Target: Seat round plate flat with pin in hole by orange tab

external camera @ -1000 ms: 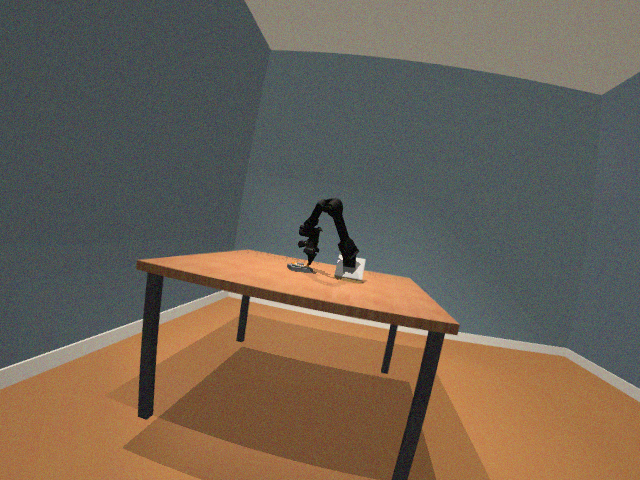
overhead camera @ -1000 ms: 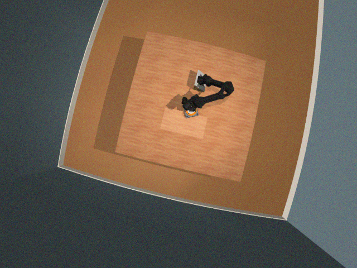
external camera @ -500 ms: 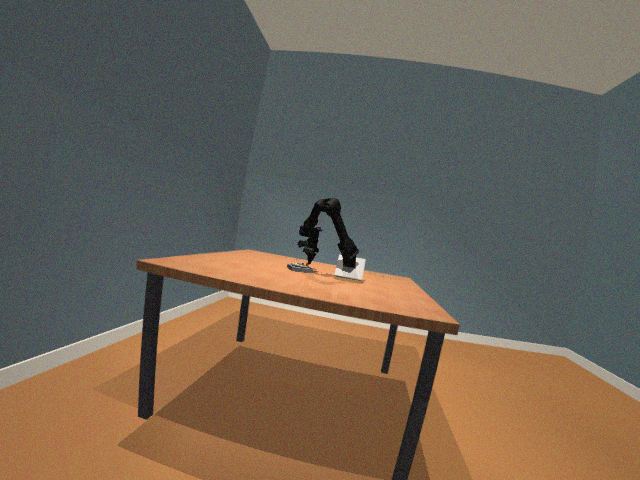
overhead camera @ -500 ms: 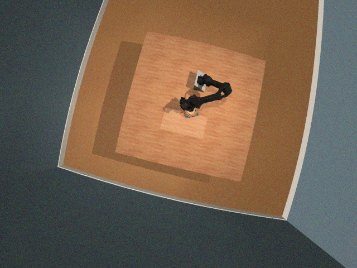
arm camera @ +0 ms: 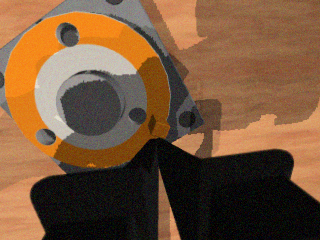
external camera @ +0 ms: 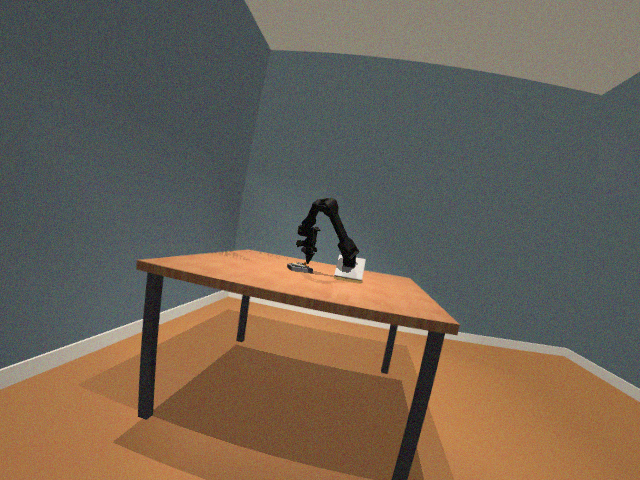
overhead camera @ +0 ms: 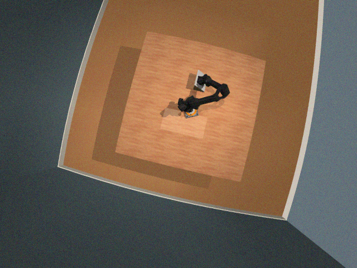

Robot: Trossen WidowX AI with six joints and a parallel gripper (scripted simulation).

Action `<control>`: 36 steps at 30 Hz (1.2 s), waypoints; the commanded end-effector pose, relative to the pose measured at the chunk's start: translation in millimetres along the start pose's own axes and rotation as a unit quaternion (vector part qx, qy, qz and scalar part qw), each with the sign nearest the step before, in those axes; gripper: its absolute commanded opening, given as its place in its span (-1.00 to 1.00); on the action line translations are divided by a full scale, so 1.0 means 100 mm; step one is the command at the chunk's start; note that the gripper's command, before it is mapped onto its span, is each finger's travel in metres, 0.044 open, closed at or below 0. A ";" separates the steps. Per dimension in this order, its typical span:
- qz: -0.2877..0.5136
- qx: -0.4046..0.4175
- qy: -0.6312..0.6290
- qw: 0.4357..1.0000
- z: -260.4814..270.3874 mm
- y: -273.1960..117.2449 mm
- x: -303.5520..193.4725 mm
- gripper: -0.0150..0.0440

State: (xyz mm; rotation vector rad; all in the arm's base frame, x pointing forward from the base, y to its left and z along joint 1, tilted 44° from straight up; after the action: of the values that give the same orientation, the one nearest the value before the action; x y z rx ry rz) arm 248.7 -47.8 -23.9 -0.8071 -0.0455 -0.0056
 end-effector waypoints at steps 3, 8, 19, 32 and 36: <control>-0.001 -0.002 -0.004 1.000 -0.06 0.00 0.07 -0.49; -0.001 -0.002 -0.004 1.000 -0.08 0.00 0.13 -0.49; -0.001 -0.002 -0.004 1.000 -0.12 0.00 0.25 -0.49; -0.001 -0.002 -0.005 1.000 -0.12 0.00 0.34 -0.49; -0.001 -0.002 -0.005 1.000 -0.12 0.00 0.34 -0.49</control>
State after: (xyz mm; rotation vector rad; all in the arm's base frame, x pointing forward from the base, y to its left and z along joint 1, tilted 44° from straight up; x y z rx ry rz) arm 276.5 -57.2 -31.0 -0.8088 -0.0347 0.0022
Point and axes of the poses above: the point midway between the two fingers, 35 mm back from their tips, its own y axis out along the fingers, its own z axis across the jaws, x = y × z, the point moved 3 cm from there along -y, back along the fingers, and after that the axes turned 2 degrees about -y, right-handed, at the moved point
